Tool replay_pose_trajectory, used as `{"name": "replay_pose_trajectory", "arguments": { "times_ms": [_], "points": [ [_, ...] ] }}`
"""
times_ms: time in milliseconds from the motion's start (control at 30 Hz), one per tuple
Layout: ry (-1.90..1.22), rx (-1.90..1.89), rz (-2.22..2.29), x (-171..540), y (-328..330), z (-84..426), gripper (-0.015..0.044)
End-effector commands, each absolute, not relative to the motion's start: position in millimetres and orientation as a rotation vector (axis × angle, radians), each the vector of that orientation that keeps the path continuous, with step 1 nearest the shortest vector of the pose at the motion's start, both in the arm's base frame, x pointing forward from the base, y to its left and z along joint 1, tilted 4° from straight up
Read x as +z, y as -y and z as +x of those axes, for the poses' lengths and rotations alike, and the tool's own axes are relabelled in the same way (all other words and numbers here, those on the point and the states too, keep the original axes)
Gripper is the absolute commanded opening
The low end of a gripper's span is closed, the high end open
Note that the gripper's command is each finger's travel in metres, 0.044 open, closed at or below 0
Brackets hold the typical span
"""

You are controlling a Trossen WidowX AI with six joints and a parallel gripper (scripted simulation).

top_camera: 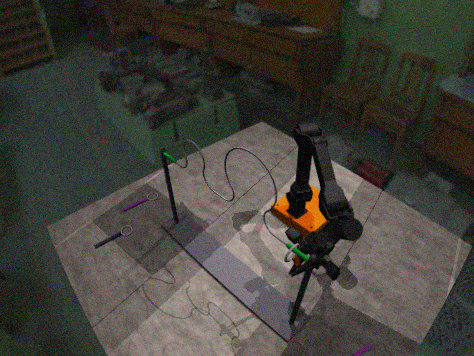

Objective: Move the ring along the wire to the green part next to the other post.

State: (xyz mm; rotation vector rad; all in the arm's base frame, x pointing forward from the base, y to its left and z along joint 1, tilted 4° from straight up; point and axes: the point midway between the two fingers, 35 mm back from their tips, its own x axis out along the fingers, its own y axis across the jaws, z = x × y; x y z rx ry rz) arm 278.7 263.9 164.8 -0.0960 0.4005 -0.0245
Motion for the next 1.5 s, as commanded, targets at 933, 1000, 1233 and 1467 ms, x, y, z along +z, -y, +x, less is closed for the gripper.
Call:
{"name": "replay_pose_trajectory", "arguments": {
  "times_ms": [933, 1000, 1233, 1467],
  "points": [
    [-0.404, -0.029, -0.094, 180.2, -266.0, 239.1, 0.016],
    [-0.402, -0.029, -0.095, 183.0, -265.7, 233.6, 0.016],
    [-0.401, -0.029, -0.095, 183.3, -265.6, 232.9, 0.016],
    [-0.401, -0.029, -0.095, 183.3, -265.6, 232.9, 0.016]
  ]
}}
